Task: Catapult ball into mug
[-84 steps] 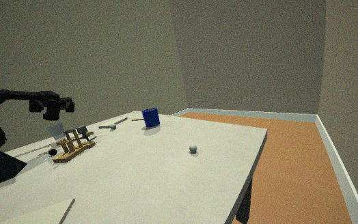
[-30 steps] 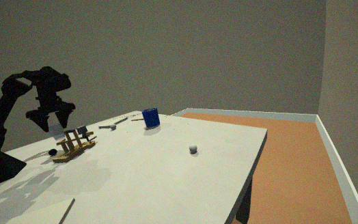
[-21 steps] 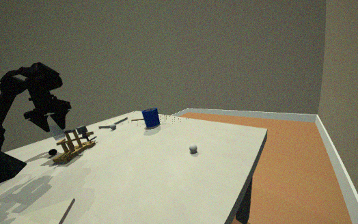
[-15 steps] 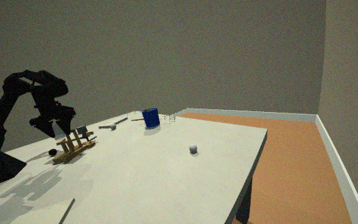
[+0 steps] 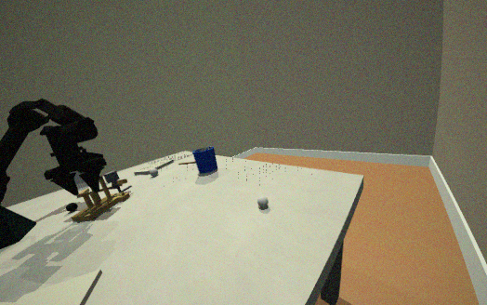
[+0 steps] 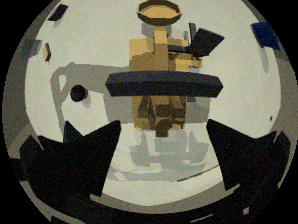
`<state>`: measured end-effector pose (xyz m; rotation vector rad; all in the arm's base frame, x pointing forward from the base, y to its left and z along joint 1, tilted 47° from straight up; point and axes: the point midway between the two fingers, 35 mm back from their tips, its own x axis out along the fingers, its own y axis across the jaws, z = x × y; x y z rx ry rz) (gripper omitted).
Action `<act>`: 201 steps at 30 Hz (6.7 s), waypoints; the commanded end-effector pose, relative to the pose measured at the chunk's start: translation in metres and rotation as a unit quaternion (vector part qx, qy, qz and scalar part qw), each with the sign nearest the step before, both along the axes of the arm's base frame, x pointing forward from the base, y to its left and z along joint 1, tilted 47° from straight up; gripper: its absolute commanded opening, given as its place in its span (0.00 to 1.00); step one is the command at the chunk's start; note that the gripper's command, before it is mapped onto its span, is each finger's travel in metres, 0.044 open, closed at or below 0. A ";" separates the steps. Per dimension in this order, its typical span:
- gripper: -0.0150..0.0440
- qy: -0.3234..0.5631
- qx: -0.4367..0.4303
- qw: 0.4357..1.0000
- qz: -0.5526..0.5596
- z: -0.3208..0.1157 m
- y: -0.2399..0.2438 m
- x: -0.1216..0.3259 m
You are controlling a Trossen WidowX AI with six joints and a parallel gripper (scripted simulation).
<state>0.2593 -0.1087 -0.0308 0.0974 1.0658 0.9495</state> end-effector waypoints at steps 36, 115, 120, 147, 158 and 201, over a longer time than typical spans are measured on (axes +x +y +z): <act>0.51 0.000 0.002 1.000 0.001 -0.026 0.029 0.004; 0.25 -0.249 -0.048 0.934 0.253 -0.044 -0.011 0.089; 0.39 -0.249 -0.048 0.934 0.253 -0.044 -0.011 0.089; 1.00 -0.247 -0.053 0.936 0.247 0.015 -0.076 0.077; 1.00 -0.148 -0.032 0.977 0.148 0.015 -0.077 0.077; 1.00 0.356 0.073 0.861 -0.355 0.018 -0.079 0.075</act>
